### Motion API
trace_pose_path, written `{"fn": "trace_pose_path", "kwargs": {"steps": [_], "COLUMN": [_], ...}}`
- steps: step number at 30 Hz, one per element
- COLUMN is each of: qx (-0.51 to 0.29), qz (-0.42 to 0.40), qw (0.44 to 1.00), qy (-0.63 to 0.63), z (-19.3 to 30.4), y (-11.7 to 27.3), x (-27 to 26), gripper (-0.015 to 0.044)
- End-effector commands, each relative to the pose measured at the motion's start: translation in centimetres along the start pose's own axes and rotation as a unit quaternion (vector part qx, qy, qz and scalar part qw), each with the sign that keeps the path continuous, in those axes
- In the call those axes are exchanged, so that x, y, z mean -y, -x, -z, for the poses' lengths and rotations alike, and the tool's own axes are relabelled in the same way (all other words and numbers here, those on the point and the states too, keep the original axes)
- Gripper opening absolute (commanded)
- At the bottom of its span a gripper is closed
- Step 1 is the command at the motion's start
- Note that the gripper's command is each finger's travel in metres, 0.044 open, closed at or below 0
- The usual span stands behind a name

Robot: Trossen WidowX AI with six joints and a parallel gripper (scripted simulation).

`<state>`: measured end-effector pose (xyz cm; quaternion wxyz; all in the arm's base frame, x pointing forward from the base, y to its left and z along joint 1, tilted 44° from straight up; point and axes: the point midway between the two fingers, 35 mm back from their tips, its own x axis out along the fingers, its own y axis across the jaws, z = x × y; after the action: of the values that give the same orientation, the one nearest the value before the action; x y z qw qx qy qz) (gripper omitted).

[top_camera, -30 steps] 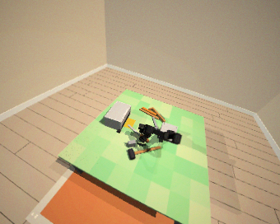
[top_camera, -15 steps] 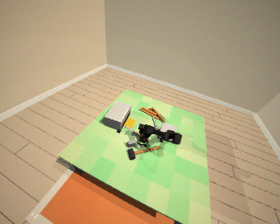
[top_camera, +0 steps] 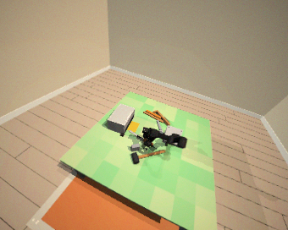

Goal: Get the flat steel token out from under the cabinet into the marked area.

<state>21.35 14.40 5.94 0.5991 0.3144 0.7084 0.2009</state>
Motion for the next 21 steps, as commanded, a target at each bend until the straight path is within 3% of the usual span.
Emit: {"fn": "trace_pose_path", "kwargs": {"steps": [1, 3, 20, 21], "qx": [0.001, 0.002, 0.001, 0.004], "qz": [-0.001, -0.002, -0.002, -0.002], "qw": [1.0, 1.0, 1.0, 1.0], "qy": [0.0, 0.0, -0.002, 0.005], "z": [-0.01, 0.0, 0.44, 0.05], "y": [0.0, 0.0, -0.52, -0.26], "x": [-0.01, 0.0, 0.0, -0.16], "gripper": [0.0226, 0.027, 0.027, 0.0244]}}
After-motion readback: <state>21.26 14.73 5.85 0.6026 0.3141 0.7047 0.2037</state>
